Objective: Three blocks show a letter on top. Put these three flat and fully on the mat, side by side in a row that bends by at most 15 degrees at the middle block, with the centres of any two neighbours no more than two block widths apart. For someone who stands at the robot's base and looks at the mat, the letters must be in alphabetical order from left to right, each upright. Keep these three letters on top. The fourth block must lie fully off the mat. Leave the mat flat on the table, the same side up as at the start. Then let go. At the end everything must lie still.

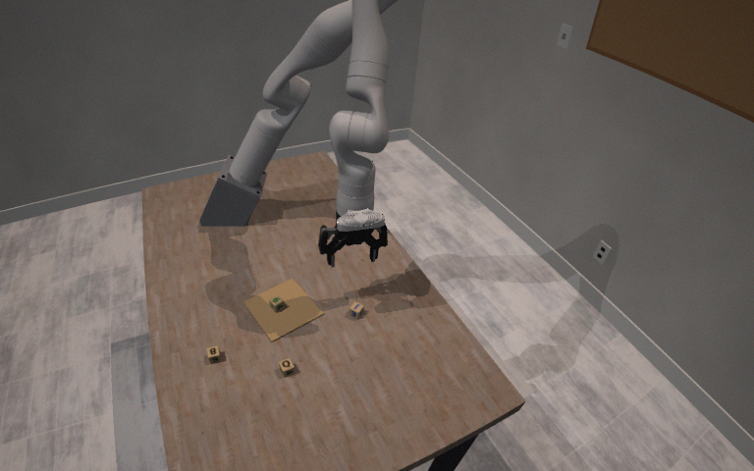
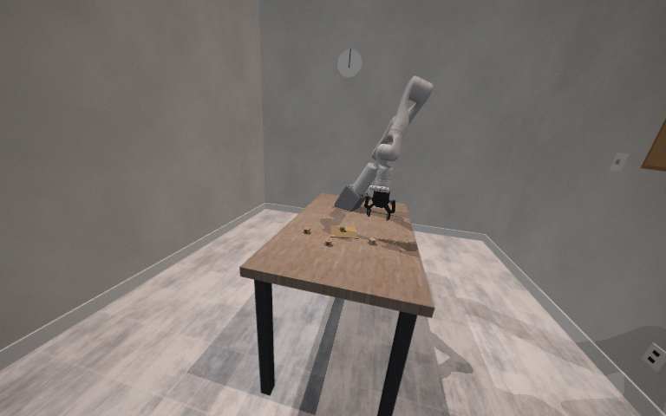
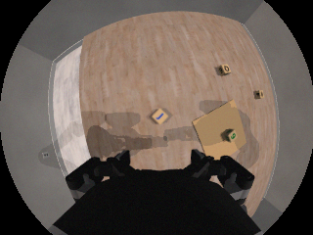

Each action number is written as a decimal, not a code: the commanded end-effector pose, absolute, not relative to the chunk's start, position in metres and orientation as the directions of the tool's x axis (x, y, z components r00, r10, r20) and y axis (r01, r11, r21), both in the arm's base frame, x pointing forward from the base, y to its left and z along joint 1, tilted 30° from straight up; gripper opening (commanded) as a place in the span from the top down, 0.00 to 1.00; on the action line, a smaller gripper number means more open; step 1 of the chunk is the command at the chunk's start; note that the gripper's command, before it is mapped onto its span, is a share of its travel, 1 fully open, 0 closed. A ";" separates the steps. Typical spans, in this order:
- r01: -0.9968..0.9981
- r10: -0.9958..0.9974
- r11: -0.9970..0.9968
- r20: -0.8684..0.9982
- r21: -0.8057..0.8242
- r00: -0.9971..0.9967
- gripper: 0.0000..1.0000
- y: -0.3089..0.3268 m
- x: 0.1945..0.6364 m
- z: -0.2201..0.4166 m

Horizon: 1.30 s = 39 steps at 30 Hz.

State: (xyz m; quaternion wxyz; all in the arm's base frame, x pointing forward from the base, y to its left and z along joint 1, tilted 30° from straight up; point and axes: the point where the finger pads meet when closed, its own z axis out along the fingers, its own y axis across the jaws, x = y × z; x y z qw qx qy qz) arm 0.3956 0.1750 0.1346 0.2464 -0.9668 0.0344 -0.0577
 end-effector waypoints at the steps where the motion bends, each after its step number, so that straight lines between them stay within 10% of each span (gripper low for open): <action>1: -0.038 -0.096 -0.876 0.096 -0.480 0.991 0.00 0.175 0.396 0.135; 39: -0.036 -0.095 -0.874 0.098 -0.484 0.991 0.00 0.022 0.336 0.045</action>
